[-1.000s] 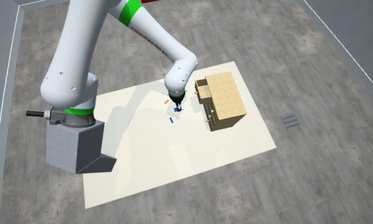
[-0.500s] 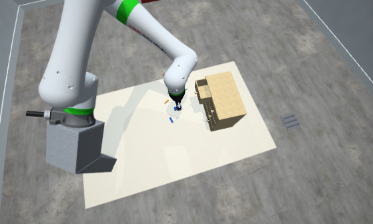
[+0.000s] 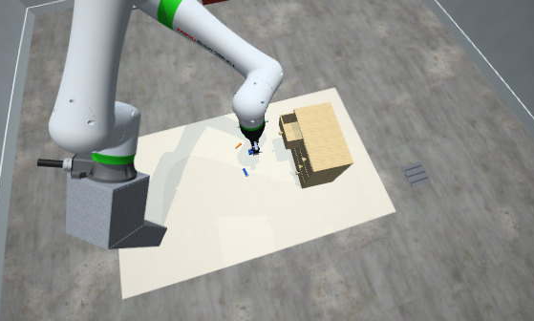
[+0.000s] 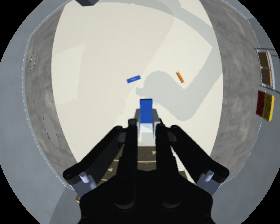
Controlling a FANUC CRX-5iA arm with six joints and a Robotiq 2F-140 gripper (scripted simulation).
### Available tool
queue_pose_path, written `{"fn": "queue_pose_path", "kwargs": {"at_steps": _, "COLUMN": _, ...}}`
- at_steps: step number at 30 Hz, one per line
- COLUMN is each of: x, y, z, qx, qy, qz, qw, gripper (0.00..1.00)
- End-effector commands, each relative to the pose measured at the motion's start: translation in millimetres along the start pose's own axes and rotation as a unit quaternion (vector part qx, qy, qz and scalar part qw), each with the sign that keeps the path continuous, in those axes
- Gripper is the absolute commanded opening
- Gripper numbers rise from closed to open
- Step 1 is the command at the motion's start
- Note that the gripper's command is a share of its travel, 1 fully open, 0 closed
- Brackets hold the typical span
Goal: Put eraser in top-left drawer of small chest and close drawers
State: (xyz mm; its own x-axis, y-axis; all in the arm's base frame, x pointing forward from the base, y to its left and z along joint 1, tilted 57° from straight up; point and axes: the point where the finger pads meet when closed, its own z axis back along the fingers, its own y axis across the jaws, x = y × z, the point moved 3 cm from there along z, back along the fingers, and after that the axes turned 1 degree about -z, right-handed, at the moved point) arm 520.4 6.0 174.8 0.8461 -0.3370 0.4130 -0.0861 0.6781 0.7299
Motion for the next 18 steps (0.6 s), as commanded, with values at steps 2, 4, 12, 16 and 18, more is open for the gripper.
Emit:
{"fn": "queue_pose_path", "kwargs": {"at_steps": 2, "x": 0, "y": 0, "z": 22, "qx": 0.0, "qy": 0.0, "qz": 0.0, "qw": 1.0, "gripper": 0.11}}
{"fn": "queue_pose_path", "kwargs": {"at_steps": 4, "x": 0, "y": 0, "z": 32, "qx": 0.0, "qy": 0.0, "qz": 0.0, "qw": 1.0, "gripper": 0.11}}
{"fn": "queue_pose_path", "kwargs": {"at_steps": 12, "x": 0, "y": 0, "z": 63, "qx": 0.0, "qy": 0.0, "qz": 0.0, "qw": 1.0, "gripper": 0.11}}
{"fn": "queue_pose_path", "kwargs": {"at_steps": 16, "x": 0, "y": 0, "z": 82, "qx": 0.0, "qy": 0.0, "qz": 0.0, "qw": 1.0, "gripper": 0.11}}
{"fn": "queue_pose_path", "kwargs": {"at_steps": 18, "x": 0, "y": 0, "z": 91, "qx": 0.0, "qy": 0.0, "qz": 0.0, "qw": 1.0, "gripper": 0.11}}
